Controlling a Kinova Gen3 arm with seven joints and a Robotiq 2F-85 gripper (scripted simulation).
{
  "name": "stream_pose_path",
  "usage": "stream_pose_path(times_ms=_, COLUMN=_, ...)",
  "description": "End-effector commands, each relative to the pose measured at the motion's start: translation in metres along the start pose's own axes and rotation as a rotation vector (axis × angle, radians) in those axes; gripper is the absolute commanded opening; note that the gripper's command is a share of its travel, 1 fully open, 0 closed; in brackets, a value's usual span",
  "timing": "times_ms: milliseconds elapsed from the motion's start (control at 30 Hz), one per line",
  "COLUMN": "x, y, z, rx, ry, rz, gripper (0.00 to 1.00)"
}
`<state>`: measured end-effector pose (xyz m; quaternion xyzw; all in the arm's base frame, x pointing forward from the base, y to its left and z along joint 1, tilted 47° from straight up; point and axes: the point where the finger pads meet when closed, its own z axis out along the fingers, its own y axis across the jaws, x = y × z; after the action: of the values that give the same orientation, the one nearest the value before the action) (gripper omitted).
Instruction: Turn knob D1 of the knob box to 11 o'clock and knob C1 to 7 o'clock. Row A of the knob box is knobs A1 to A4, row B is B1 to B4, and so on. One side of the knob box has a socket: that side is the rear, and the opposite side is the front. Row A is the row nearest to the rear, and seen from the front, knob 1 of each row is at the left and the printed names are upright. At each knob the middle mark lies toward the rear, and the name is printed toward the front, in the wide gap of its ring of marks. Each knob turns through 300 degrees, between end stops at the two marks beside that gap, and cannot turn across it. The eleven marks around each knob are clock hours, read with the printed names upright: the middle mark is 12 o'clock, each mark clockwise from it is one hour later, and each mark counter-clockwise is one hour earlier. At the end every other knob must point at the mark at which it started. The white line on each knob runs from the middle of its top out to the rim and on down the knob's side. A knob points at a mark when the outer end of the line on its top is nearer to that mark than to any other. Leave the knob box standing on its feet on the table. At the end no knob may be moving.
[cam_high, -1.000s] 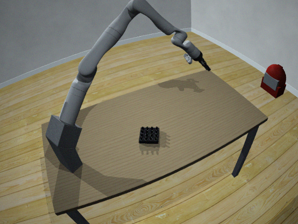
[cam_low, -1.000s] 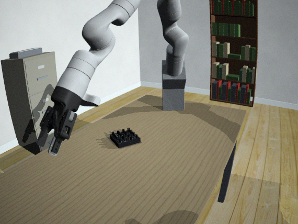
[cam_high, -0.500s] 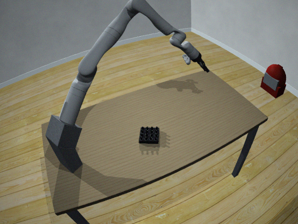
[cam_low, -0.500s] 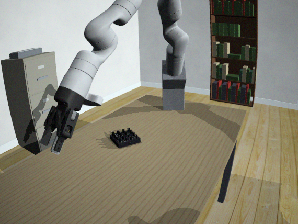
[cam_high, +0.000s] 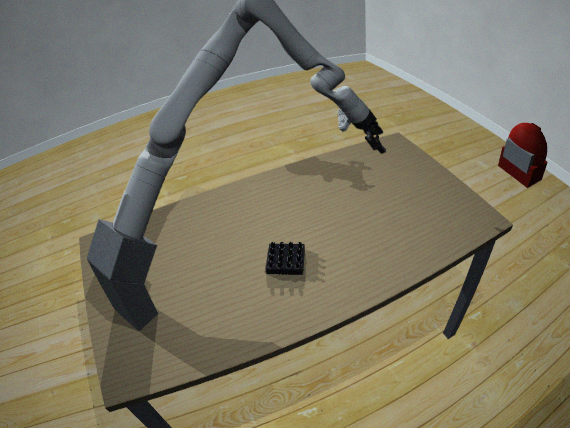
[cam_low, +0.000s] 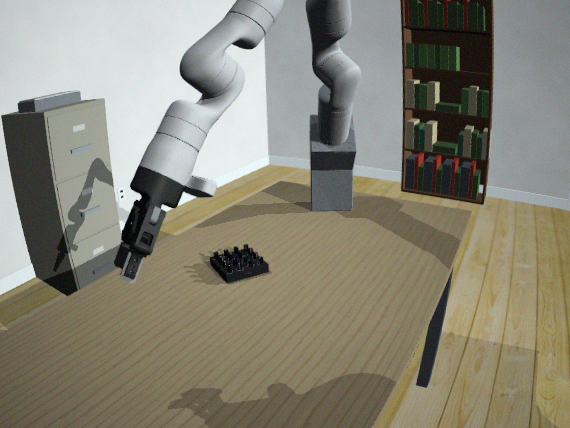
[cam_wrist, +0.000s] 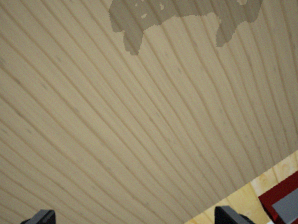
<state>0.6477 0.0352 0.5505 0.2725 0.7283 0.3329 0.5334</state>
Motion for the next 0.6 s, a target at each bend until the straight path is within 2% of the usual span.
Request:
stream_pose_path(times_ms=0, x=0.010, y=-0.014, z=-0.009, rx=0.019, ry=0.003, rz=0.031, gripper=1.00)
stream_pose_path(times_ms=33, x=0.020, y=-0.027, z=-0.014, rx=0.041, ry=0.012, rz=0.079, gripper=1.00)
stream_pose_path(times_ms=67, x=0.020, y=-0.027, z=-0.014, rx=0.041, ry=0.012, rz=0.079, gripper=1.00)
stream_pose_path(times_ms=100, x=0.031, y=-0.041, z=-0.018, rx=0.064, ry=0.022, rz=0.132, gripper=1.00)
stream_pose_path(times_ms=133, x=0.031, y=-0.041, z=-0.018, rx=0.064, ry=0.022, rz=0.132, gripper=1.00)
stream_pose_path(times_ms=200, x=0.054, y=-0.072, z=-0.029, rx=0.116, ry=0.042, rz=0.245, gripper=1.00)
stream_pose_path(times_ms=333, x=0.086, y=-0.114, z=-0.041, rx=0.183, ry=0.074, rz=0.396, gripper=1.00)
stream_pose_path(times_ms=400, x=0.086, y=-0.114, z=-0.041, rx=0.183, ry=0.074, rz=0.396, gripper=1.00)
stream_pose_path(times_ms=467, x=0.101, y=-0.135, z=-0.047, rx=0.215, ry=0.092, rz=0.468, gripper=1.00)
stream_pose_path(times_ms=567, x=0.110, y=-0.147, z=-0.051, rx=0.233, ry=0.102, rz=0.510, gripper=1.00)
